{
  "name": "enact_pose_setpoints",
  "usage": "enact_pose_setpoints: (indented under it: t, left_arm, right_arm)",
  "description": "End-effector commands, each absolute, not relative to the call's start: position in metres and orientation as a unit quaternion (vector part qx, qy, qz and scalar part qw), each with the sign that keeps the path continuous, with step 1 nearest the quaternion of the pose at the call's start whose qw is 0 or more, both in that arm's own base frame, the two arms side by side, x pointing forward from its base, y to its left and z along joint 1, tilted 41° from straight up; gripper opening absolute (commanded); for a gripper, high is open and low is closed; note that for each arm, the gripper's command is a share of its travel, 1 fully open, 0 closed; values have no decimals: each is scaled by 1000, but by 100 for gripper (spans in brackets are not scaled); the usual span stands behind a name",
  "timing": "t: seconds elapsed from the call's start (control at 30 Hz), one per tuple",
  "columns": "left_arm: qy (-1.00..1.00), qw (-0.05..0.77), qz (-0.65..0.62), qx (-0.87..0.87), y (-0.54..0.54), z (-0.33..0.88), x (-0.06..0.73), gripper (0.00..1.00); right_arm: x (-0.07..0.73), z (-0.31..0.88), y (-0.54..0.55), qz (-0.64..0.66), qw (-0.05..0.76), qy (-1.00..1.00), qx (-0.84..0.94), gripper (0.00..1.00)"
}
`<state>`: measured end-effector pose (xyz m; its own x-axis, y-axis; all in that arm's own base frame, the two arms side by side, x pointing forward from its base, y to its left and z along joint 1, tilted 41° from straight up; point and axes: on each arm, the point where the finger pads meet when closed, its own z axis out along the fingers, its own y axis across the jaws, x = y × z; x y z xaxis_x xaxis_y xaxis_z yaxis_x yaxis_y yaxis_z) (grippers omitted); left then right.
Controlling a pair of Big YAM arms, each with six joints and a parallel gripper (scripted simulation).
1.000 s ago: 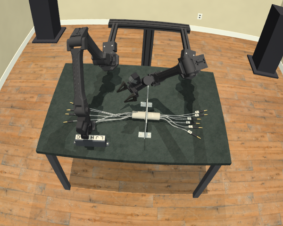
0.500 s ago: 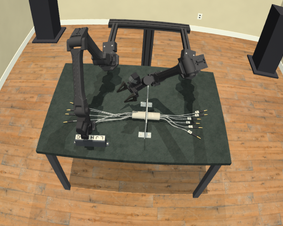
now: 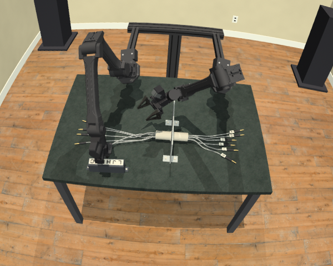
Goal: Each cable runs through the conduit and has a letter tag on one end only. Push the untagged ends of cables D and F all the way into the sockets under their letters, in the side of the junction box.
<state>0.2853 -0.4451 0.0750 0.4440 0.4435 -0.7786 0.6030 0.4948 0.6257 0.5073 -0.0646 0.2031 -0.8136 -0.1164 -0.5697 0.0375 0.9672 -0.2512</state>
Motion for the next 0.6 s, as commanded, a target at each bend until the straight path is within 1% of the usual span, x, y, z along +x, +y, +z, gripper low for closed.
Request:
enact_pose_setpoints:
  t: [0.0, 0.37, 0.4, 0.47, 0.57]
  left_arm:
    - [521, 686, -58, 505, -448, 72, 281, 100]
    - [521, 686, -58, 505, -448, 72, 281, 100]
    - [521, 686, -58, 505, -448, 72, 281, 100]
    - [521, 686, -58, 505, -448, 72, 281, 100]
    - [521, 686, -58, 505, -448, 72, 281, 100]
  right_arm:
    - [520, 246, -51, -124, 360, 924, -22, 35]
    - [502, 254, -48, -124, 359, 925, -22, 35]
    - [500, 254, -48, -124, 359, 925, -21, 46]
    - [500, 254, -48, -124, 359, 925, -21, 46]
    - [490, 260, -46, -124, 354, 927, -21, 80]
